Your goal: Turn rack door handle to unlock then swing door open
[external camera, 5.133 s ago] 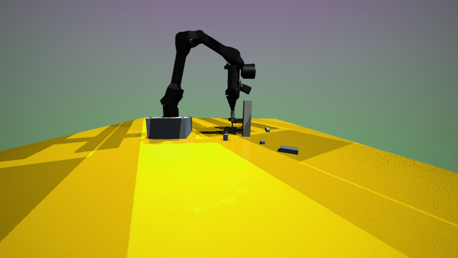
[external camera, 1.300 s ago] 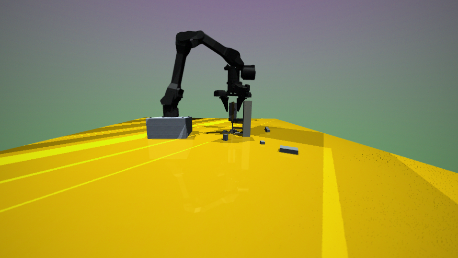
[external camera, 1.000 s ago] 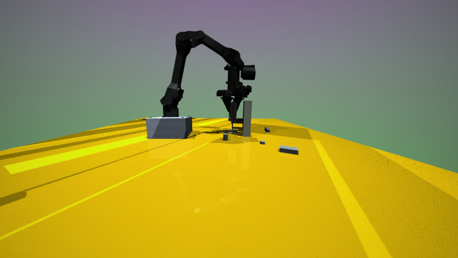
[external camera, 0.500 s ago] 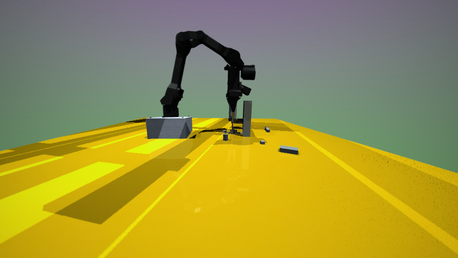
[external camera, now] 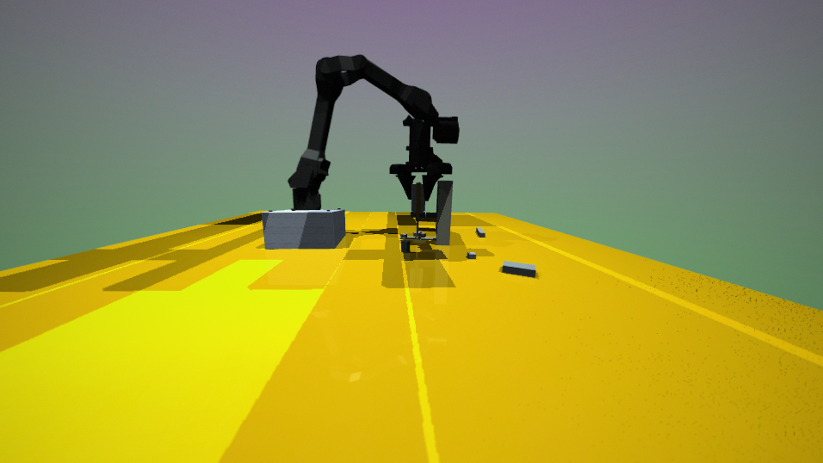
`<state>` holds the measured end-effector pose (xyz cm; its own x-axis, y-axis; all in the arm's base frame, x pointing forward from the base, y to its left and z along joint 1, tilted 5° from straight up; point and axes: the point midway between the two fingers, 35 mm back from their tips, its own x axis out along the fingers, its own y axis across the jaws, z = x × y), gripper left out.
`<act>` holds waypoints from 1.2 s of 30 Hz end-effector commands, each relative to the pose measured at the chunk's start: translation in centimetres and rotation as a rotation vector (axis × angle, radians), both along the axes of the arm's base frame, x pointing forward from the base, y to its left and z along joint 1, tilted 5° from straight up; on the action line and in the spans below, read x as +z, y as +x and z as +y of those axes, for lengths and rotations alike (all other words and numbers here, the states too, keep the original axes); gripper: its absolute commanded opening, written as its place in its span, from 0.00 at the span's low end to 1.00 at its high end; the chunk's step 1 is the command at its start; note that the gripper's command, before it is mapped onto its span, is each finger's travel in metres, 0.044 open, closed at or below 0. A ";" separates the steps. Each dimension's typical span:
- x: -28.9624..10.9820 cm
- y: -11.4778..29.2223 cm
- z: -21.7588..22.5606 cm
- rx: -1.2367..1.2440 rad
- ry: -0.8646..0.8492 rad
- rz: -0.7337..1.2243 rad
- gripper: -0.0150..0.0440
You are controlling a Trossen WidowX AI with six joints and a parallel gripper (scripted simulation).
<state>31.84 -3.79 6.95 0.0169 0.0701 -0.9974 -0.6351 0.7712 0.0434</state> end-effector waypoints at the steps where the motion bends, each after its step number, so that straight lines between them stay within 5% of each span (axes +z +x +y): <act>1: 0.0 0.1 0.0 0.225 -0.002 -0.017 0.76; 14: 0.0 0.0 0.0 0.834 -0.012 -0.061 0.76; 22: 0.0 0.0 0.0 0.842 -0.013 -0.061 0.76; 36: 0.0 0.0 0.0 0.842 -0.013 -0.061 0.60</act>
